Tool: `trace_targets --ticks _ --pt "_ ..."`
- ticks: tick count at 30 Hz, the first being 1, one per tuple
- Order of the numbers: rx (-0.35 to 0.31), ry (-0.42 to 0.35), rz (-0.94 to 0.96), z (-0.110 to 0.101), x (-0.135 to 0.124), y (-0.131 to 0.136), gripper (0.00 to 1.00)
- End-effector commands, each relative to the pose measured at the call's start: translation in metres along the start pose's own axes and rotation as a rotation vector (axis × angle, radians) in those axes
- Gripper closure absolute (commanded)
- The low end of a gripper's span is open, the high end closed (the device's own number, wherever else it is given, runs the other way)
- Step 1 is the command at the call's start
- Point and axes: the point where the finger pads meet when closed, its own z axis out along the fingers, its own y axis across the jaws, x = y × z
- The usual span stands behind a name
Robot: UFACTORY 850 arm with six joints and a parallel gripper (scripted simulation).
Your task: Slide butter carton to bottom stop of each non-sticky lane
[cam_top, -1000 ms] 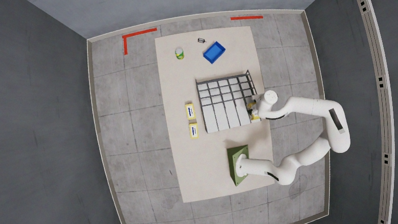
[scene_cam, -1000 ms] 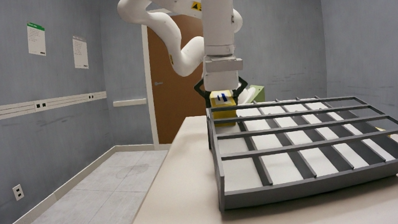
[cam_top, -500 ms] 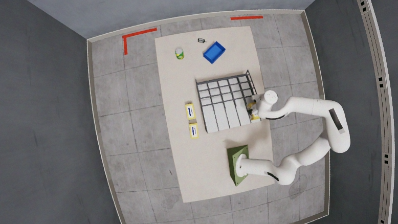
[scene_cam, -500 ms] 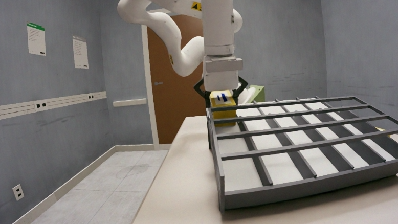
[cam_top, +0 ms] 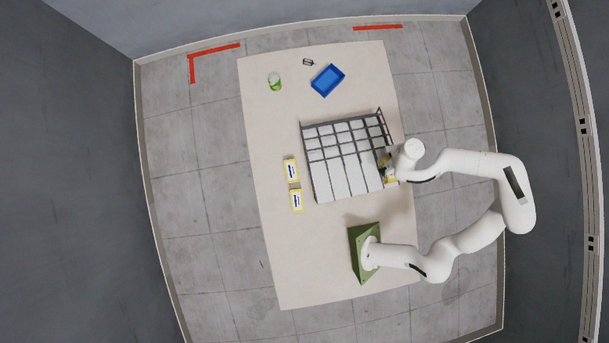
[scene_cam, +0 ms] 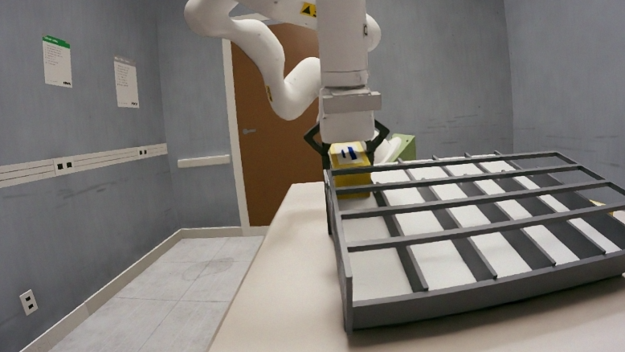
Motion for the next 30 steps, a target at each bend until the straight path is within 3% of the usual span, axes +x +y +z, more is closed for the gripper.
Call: trace_targets --ticks 1,30 --pt "0.000 0.001 0.000 -0.0007 0.0004 0.0000 0.15" --pt "0.000 0.001 0.000 -0.0007 0.0004 0.0000 0.12"
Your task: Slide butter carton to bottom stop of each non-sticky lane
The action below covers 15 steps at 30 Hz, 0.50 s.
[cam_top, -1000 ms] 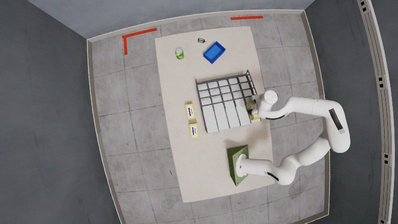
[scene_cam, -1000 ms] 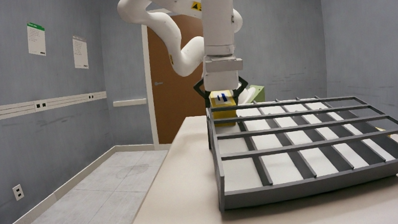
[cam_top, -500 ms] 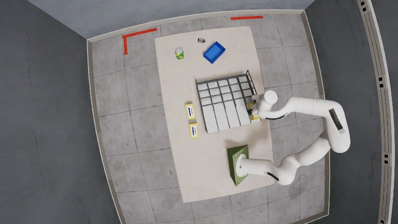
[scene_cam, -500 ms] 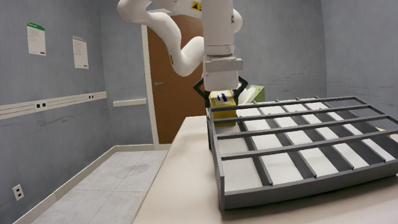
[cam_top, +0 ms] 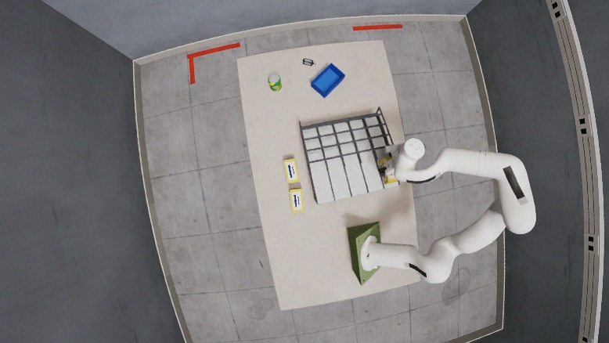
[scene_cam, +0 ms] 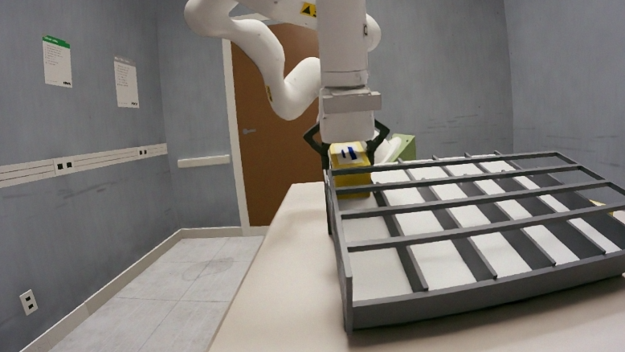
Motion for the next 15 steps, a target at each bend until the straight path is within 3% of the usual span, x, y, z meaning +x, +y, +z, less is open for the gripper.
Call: trace_targets --ticks 1,15 --pt "0.000 0.001 0.000 -0.0007 0.0004 0.0000 0.12" --pt "0.000 0.001 0.000 -0.0007 0.0004 0.0000 0.11"
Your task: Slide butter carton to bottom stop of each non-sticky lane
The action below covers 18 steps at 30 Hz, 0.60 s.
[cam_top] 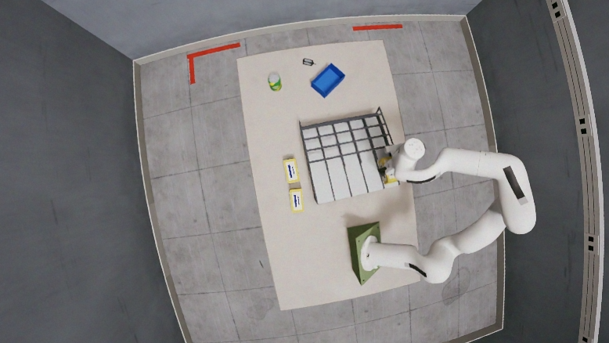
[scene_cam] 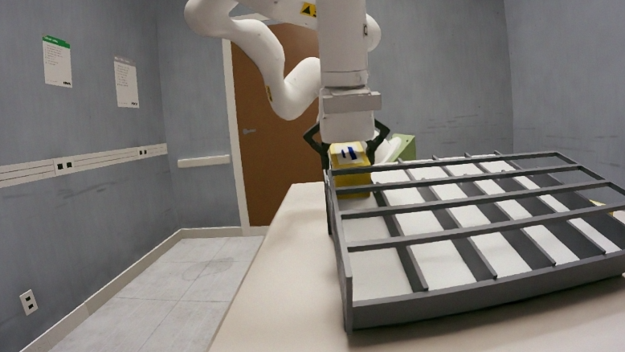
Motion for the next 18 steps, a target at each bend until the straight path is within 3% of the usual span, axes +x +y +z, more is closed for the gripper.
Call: trace_targets --ticks 1,18 --pt "0.000 0.001 0.000 -0.0007 0.0004 0.0000 0.11" --pt "0.000 0.001 0.000 -0.0007 0.0004 0.0000 0.09"
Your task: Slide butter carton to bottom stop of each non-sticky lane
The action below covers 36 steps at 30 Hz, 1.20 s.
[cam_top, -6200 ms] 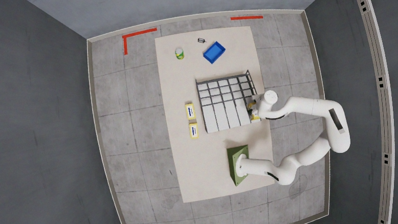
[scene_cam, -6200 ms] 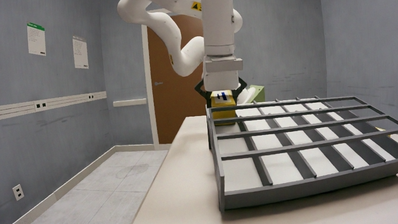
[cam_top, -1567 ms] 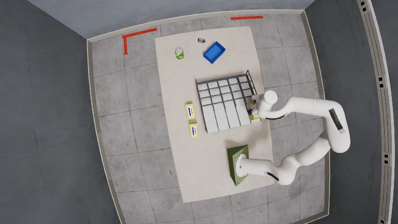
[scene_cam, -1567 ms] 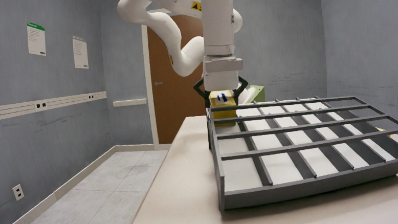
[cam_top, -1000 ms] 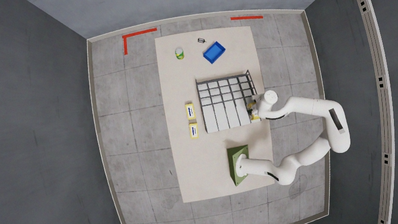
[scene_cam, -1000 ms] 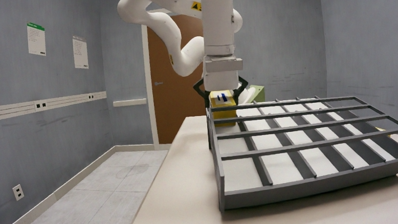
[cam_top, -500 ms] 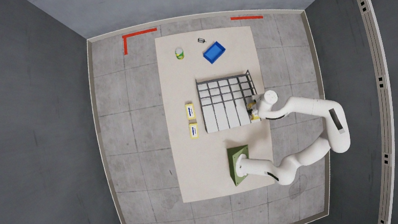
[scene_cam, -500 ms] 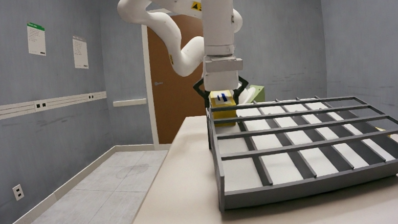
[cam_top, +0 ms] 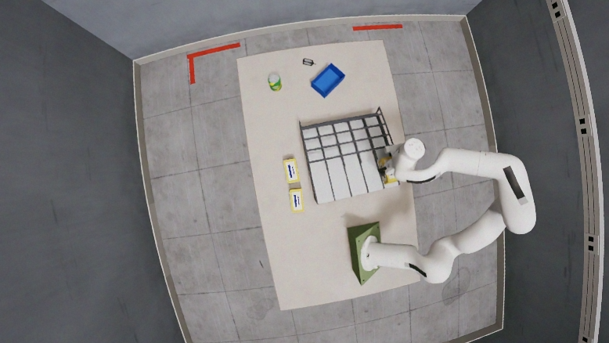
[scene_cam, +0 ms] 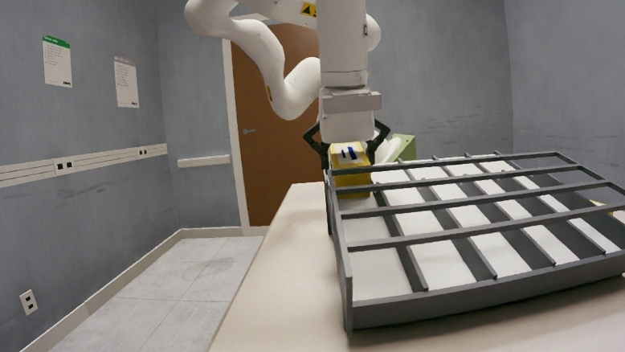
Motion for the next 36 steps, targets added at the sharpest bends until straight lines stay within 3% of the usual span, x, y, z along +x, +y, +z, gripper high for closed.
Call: trace_targets --ticks 1,31,32,36 --pt "0.000 0.001 0.000 -0.0007 0.0004 0.0000 0.09" --pt "0.000 0.001 0.000 -0.0007 0.0004 0.0000 0.08" --pt "0.000 0.001 0.000 -0.0007 0.0004 0.0000 0.00" --pt "0.000 0.001 0.000 -0.0007 0.0004 0.0000 0.00"
